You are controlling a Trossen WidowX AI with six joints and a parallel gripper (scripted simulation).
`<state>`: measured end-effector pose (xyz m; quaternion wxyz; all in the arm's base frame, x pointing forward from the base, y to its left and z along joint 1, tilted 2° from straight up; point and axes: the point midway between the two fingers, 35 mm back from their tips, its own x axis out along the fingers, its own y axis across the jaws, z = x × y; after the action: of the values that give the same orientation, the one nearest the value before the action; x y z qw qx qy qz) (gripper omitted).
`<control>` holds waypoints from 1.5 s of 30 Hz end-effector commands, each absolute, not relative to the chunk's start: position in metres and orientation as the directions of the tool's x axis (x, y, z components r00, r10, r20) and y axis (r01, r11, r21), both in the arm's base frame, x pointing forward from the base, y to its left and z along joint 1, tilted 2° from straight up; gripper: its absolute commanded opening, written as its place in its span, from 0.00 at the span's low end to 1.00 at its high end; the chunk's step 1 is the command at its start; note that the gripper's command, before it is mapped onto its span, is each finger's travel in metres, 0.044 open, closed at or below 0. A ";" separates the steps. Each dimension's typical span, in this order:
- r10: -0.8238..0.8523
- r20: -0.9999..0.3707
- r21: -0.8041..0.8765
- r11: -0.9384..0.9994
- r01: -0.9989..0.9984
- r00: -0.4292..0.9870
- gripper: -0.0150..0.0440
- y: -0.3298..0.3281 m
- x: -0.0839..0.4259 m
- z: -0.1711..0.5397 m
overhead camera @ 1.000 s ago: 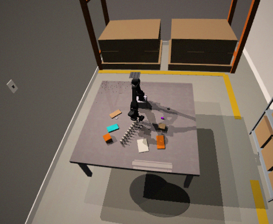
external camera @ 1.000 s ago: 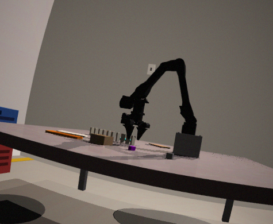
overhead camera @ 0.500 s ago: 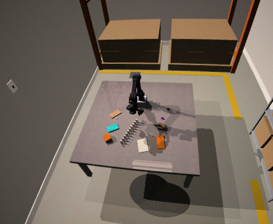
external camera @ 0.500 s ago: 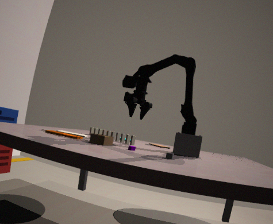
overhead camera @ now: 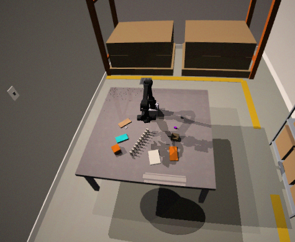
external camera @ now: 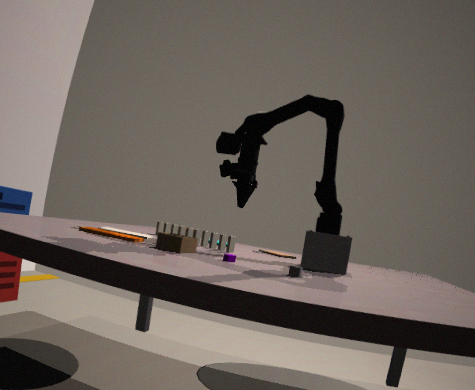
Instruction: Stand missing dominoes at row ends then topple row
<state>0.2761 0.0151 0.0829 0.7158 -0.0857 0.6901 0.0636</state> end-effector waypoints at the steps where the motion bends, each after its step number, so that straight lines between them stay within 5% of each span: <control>1: -0.029 -0.999 -0.048 0.664 -0.746 0.039 0.42 0.019 0.261 0.057; 5: -0.029 -0.999 -0.046 0.343 -0.938 0.038 0.25 0.021 0.252 0.042; 7: -0.029 -0.999 -0.044 0.282 -0.958 0.038 0.25 0.021 0.250 0.039; 45: -0.029 -0.999 -0.044 0.282 -0.958 0.038 0.25 0.021 0.250 0.039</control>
<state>0.2495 0.0212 0.0391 0.5719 -0.4365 0.5629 0.4068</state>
